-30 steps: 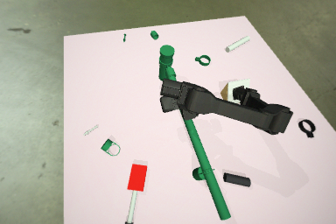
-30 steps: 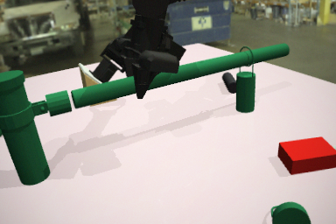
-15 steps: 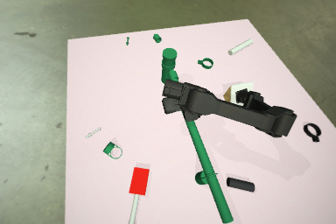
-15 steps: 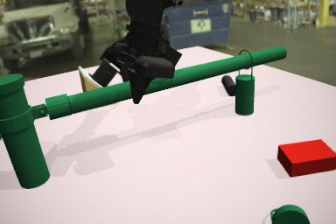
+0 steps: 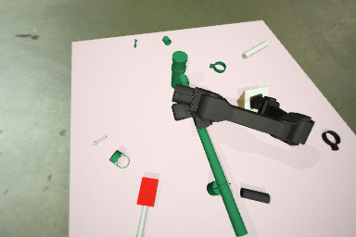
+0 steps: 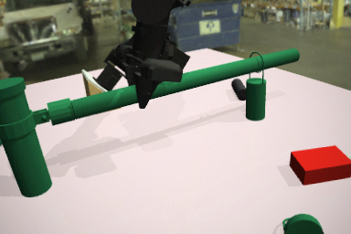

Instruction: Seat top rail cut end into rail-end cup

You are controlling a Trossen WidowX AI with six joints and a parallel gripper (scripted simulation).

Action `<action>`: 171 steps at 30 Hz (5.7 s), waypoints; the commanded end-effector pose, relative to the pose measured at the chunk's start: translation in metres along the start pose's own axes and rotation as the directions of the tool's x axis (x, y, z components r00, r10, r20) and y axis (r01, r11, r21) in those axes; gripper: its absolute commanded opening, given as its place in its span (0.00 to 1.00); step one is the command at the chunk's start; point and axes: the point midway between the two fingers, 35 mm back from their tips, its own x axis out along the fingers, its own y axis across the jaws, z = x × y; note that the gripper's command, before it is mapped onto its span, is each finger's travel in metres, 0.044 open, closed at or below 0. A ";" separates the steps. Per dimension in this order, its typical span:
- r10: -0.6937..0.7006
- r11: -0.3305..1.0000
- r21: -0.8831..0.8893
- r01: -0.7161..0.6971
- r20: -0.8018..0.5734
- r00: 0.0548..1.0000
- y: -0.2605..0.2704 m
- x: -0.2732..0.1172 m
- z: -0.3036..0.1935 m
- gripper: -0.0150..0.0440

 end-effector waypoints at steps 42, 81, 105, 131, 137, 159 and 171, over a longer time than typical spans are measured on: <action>0.001 1.000 0.004 -0.001 -0.006 1.000 0.001 -0.001 -0.004 0.25; 0.002 1.000 -0.002 -0.002 0.006 1.000 0.000 0.001 0.001 0.25; 0.002 1.000 -0.002 -0.002 0.005 1.000 0.002 -0.003 -0.016 0.25; 0.001 1.000 -0.002 -0.001 0.004 1.000 0.000 0.002 -0.035 0.25; 0.001 1.000 -0.002 -0.001 0.003 1.000 0.000 0.004 -0.040 0.25; 0.011 1.000 -0.015 -0.011 0.016 1.000 0.000 0.007 -0.032 0.65; 0.013 1.000 -0.014 -0.013 0.017 1.000 0.001 -0.035 -0.010 1.00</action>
